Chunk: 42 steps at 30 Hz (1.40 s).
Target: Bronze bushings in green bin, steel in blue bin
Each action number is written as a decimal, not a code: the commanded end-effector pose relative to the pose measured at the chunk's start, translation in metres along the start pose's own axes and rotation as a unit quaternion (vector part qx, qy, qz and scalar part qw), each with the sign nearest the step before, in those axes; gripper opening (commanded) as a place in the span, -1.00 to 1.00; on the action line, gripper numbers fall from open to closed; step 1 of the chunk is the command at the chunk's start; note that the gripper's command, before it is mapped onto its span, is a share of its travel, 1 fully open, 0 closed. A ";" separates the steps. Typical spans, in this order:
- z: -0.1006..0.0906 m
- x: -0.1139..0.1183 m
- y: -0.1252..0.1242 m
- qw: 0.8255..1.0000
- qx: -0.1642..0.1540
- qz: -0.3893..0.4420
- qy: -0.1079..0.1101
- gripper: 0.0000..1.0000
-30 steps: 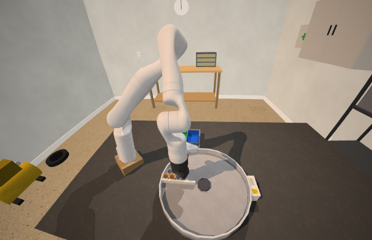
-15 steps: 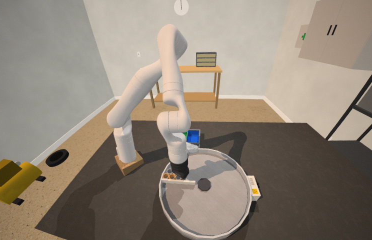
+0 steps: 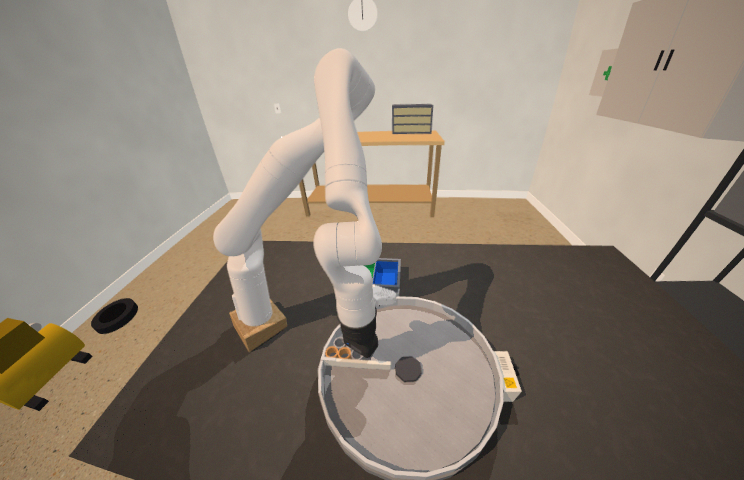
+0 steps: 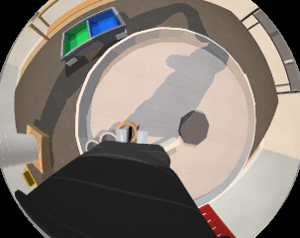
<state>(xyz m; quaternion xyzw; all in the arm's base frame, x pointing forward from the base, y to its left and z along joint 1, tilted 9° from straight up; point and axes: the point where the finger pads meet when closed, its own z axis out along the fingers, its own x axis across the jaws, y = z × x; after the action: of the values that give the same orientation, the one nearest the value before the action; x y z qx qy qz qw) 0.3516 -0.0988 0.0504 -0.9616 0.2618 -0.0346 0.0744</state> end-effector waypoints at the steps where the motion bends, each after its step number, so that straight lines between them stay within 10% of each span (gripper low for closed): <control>1: 0.000 0.000 0.000 1.000 0.000 0.000 0.001 -1.00; 42: -0.007 0.000 0.000 1.000 0.000 0.000 0.000 -1.00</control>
<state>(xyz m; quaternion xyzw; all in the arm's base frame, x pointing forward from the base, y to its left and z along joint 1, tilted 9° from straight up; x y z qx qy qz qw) 0.3508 -0.0995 0.0563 -0.9616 0.2620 -0.0340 0.0744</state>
